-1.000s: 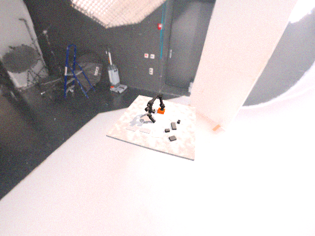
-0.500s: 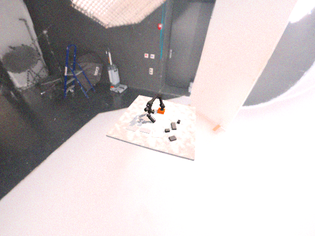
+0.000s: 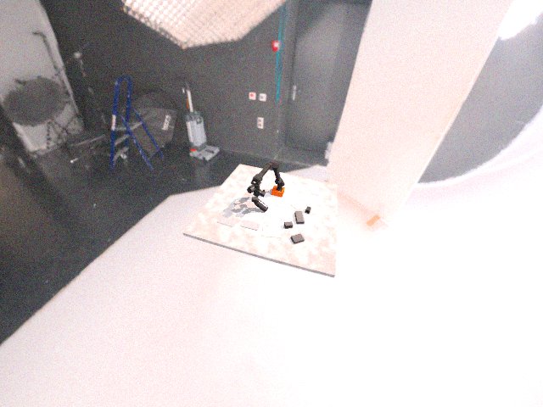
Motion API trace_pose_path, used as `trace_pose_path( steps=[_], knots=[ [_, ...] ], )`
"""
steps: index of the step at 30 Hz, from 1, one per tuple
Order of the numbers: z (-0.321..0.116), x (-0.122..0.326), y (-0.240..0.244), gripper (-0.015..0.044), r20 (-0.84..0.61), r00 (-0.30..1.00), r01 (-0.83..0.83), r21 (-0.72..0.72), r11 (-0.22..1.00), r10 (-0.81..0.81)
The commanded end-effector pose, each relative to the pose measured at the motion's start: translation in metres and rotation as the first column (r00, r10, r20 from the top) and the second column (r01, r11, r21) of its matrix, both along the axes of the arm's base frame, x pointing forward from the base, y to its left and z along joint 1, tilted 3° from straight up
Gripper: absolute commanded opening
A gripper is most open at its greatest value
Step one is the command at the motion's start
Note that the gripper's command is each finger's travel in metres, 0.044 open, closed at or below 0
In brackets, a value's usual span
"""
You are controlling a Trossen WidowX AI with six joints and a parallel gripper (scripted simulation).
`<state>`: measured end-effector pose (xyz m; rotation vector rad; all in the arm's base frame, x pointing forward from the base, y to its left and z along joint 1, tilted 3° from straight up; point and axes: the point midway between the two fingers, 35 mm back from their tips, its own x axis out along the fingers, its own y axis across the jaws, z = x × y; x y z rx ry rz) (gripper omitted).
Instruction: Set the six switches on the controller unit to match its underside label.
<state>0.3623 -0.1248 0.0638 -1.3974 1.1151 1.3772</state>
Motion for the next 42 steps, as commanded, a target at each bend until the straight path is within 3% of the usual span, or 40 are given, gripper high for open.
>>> trace_pose_path(
  steps=[1,42],
  knots=[
    [-0.007,0.0,0.003,0.0338,-0.017,1.0,-0.013,0.012,1.0,0.013],
    [-0.033,0.004,-0.016,0.0338,-0.017,1.0,-0.013,0.011,1.0,0.013]
  ],
)
